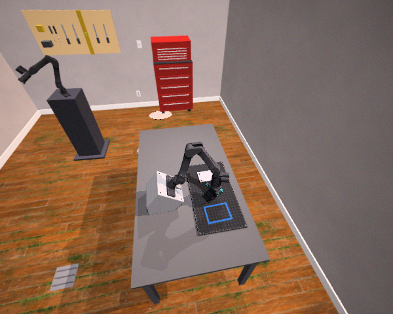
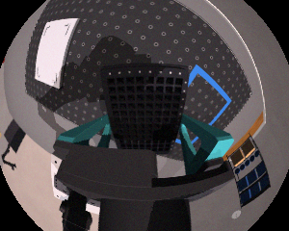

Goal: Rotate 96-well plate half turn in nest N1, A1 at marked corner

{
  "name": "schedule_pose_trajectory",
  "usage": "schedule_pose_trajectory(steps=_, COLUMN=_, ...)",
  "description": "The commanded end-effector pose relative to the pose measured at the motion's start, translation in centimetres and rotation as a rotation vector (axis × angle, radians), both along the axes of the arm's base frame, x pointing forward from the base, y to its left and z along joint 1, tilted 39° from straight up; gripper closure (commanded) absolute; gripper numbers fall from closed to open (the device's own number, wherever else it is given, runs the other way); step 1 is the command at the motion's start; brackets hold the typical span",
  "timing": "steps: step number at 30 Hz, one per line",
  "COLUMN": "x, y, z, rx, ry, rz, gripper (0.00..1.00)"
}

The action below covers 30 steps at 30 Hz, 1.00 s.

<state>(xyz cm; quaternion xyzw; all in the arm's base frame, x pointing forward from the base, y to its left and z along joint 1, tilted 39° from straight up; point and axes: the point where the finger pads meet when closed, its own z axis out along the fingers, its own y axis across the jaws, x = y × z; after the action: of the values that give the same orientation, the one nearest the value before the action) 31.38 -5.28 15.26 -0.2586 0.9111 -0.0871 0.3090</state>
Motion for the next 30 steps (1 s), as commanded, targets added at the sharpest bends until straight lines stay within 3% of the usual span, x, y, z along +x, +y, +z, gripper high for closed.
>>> schedule_pose_trajectory(steps=1, x=0.3, y=-0.1, z=0.8, rx=0.001, ry=-0.028, rz=0.038, gripper=1.0)
schedule_pose_trajectory(steps=30, x=0.9, y=-9.1, z=0.6, rx=-0.002, ry=-0.027, rz=0.037, gripper=1.0)
